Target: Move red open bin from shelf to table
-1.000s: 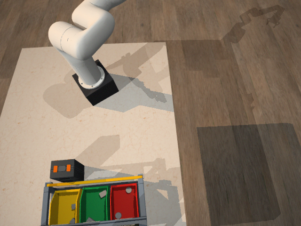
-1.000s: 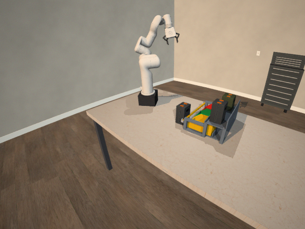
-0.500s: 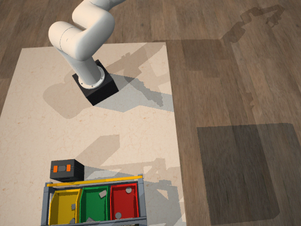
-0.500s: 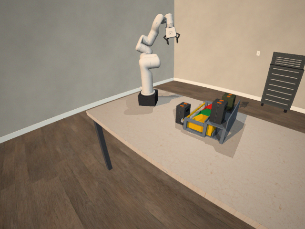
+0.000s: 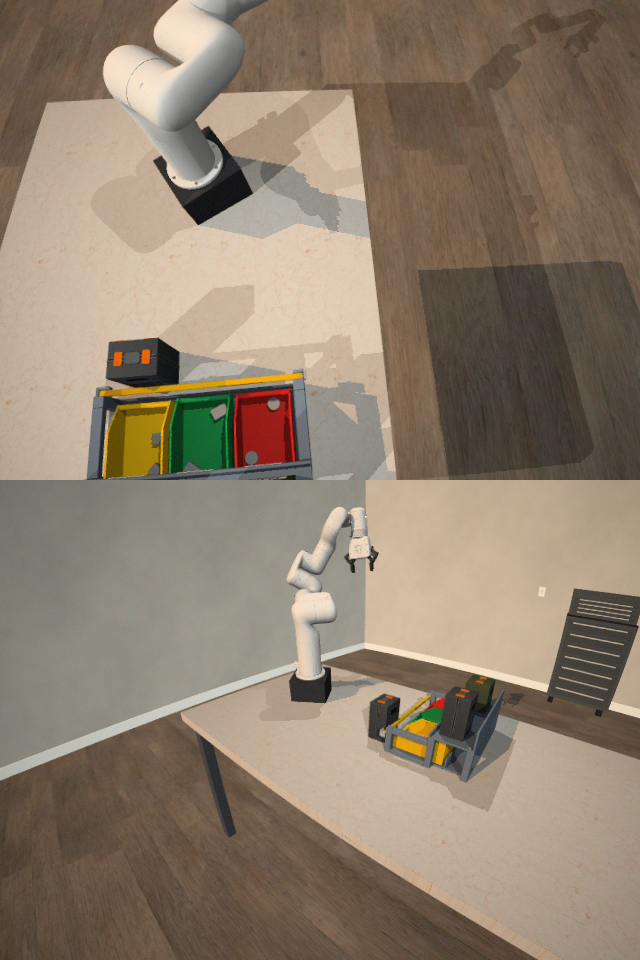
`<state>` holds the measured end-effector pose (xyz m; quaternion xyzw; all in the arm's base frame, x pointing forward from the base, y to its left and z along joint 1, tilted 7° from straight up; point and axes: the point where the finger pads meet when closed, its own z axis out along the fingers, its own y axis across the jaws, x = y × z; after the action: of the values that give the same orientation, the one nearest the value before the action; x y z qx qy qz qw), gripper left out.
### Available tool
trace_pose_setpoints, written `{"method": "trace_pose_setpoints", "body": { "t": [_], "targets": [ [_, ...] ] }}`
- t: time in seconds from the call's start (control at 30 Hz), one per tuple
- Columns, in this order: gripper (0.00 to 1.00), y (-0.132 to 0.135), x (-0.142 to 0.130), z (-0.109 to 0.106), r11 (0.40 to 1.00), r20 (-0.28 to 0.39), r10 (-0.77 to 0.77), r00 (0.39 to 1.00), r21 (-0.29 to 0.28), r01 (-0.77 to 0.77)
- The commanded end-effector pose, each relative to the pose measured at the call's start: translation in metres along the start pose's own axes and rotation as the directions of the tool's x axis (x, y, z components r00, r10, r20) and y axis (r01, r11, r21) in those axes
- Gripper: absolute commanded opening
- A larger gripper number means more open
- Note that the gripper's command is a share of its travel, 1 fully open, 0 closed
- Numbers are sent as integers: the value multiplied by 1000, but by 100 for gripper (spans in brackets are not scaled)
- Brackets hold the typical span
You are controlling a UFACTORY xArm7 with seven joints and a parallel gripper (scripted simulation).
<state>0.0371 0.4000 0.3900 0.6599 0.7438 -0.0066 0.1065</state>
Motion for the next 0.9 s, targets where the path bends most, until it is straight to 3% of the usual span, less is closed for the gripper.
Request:
{"method": "trace_pose_setpoints", "body": {
  "t": [0.0, 0.87],
  "targets": [
    [100, 1, -1, -1, 980, -28, 181, 983, 86, -178],
    [100, 1, -1, -1, 971, -31, 219, 975, 105, -215]
  ]
}}
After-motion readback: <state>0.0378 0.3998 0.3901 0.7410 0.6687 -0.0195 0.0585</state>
